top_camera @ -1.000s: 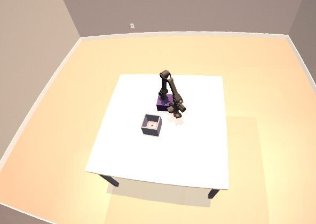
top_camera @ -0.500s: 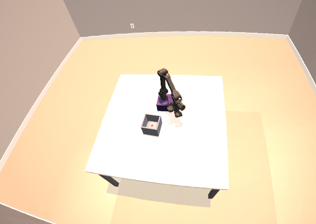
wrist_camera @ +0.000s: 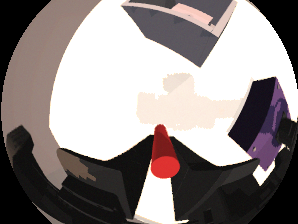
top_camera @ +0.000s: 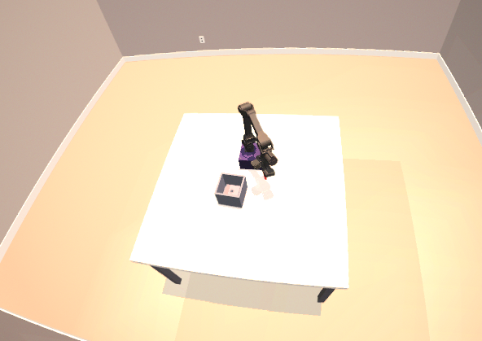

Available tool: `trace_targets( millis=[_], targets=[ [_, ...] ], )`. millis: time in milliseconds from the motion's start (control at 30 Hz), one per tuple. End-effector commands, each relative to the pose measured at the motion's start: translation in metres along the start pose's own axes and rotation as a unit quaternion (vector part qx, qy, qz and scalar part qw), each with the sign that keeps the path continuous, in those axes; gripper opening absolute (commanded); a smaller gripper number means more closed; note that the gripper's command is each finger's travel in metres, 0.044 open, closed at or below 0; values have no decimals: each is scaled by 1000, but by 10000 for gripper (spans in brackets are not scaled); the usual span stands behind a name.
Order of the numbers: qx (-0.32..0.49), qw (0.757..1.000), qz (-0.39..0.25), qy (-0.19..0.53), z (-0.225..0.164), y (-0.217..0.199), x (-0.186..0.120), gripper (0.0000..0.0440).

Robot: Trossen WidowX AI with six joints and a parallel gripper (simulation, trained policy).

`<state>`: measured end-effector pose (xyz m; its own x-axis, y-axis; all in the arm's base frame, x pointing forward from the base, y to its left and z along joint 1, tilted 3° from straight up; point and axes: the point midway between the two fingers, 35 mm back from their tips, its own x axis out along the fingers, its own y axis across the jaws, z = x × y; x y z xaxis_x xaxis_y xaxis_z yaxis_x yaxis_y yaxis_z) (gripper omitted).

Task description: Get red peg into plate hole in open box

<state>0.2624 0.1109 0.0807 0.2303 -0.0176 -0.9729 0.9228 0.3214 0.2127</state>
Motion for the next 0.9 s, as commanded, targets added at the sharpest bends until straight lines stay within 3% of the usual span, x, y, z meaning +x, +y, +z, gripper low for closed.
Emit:
trace_targets(
  millis=[0, 367, 867],
  targets=[
    [1, 1000, 8, -8, 13, 7, -13, 0],
    [20, 999, 5, -37, 63, 15, -36, 0],
    [49, 997, -24, -58, 121, 9, -39, 0]
  ],
)
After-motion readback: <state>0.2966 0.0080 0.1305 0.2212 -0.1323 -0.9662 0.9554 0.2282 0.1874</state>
